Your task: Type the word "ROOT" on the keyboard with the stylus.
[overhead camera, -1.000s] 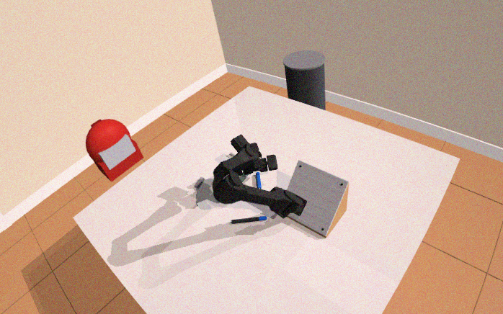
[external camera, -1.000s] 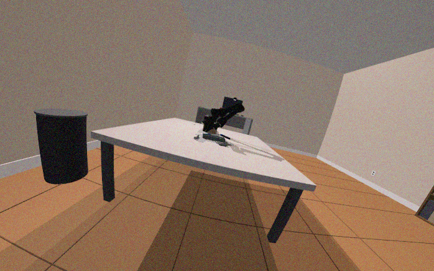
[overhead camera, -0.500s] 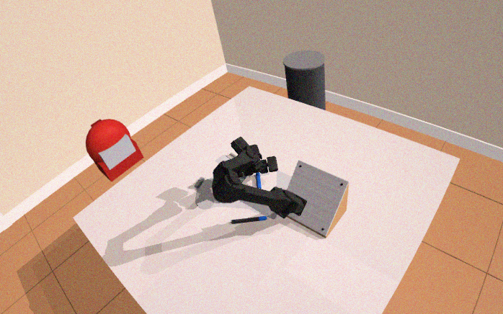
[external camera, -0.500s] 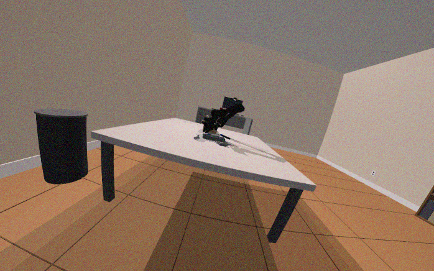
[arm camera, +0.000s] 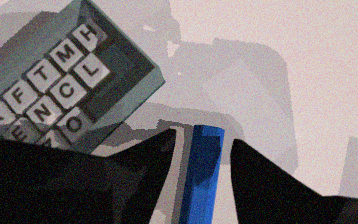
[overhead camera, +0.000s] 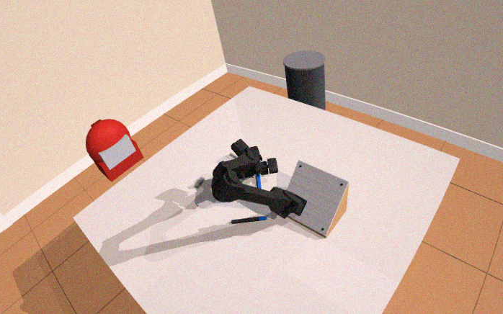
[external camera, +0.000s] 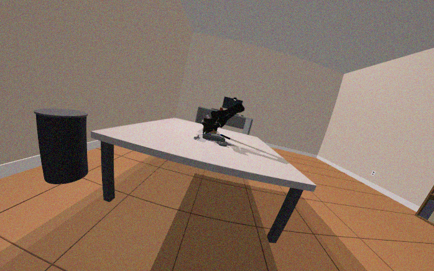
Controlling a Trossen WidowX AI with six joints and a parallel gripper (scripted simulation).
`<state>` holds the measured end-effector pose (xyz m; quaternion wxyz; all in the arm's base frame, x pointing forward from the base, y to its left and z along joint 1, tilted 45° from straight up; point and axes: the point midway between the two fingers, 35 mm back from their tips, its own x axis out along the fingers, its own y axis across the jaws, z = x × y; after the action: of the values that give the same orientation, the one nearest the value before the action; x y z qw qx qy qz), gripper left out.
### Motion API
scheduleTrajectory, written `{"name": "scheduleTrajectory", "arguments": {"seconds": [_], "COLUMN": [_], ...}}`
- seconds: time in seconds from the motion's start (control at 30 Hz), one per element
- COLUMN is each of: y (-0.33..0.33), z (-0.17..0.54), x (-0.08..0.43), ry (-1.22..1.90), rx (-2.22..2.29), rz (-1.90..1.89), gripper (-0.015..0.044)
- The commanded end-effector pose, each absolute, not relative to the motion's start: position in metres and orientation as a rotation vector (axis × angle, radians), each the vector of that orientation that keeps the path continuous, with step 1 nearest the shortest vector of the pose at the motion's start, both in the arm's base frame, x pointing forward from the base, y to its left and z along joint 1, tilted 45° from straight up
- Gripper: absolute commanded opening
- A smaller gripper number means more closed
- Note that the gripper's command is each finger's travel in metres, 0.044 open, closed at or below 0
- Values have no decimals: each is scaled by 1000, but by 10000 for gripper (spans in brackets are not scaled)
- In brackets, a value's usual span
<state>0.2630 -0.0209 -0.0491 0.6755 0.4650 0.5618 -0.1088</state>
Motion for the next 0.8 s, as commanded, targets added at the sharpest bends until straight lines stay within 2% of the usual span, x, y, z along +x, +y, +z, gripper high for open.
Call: {"name": "scheduleTrajectory", "arguments": {"seconds": [0.0, 0.57, 0.77], "y": [-19, -14, -14], "z": [-53, -58, -56], "x": [261, 260, 262], "ry": [1268, 1268, 1267], "rx": [1048, 1048, 1047], "rz": [-254, -254, -246], "gripper": [150, 150, 0]}}
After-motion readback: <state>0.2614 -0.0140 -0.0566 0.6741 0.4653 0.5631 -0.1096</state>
